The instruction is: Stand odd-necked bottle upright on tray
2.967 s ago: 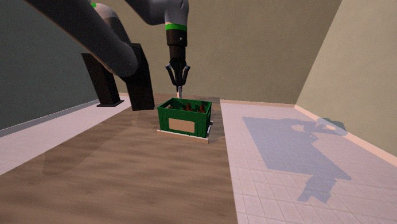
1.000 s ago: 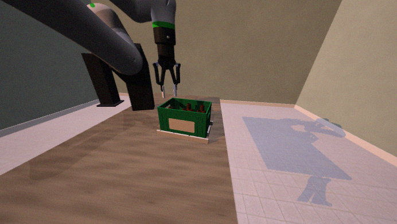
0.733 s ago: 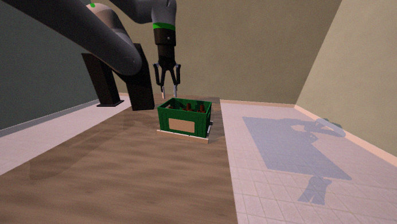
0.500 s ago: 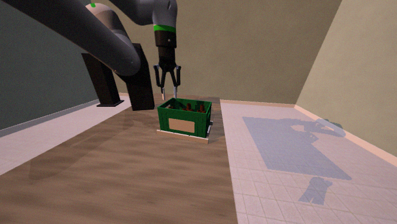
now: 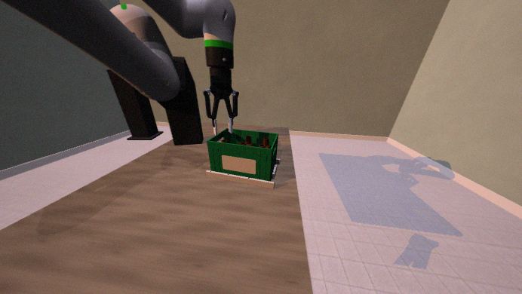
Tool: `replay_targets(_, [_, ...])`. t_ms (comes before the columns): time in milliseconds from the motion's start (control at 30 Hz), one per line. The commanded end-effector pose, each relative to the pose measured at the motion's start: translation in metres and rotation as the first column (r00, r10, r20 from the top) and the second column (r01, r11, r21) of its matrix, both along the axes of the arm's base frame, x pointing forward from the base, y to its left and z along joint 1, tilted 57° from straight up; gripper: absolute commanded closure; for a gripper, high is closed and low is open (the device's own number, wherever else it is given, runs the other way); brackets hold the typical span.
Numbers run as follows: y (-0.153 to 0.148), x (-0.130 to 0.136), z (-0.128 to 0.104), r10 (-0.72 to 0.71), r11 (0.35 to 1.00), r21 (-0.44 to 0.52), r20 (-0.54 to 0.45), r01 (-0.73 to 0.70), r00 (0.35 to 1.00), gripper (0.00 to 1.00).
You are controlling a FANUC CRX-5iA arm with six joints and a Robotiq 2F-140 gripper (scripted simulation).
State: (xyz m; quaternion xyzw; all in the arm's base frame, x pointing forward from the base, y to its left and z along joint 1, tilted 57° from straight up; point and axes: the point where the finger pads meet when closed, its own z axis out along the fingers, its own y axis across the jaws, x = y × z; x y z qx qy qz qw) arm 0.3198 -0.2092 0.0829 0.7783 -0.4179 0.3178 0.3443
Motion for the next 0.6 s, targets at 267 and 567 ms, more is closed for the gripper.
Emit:
replay_targets(267, [-0.0080,0.0021,-0.0052,0.033,0.999,-0.007,0.024,-0.033,0.999,0.56])
replay_targets(567, [-0.0105,0.0028,-0.0068,0.033,0.999,-0.007,0.024,-0.033,0.999,0.56])
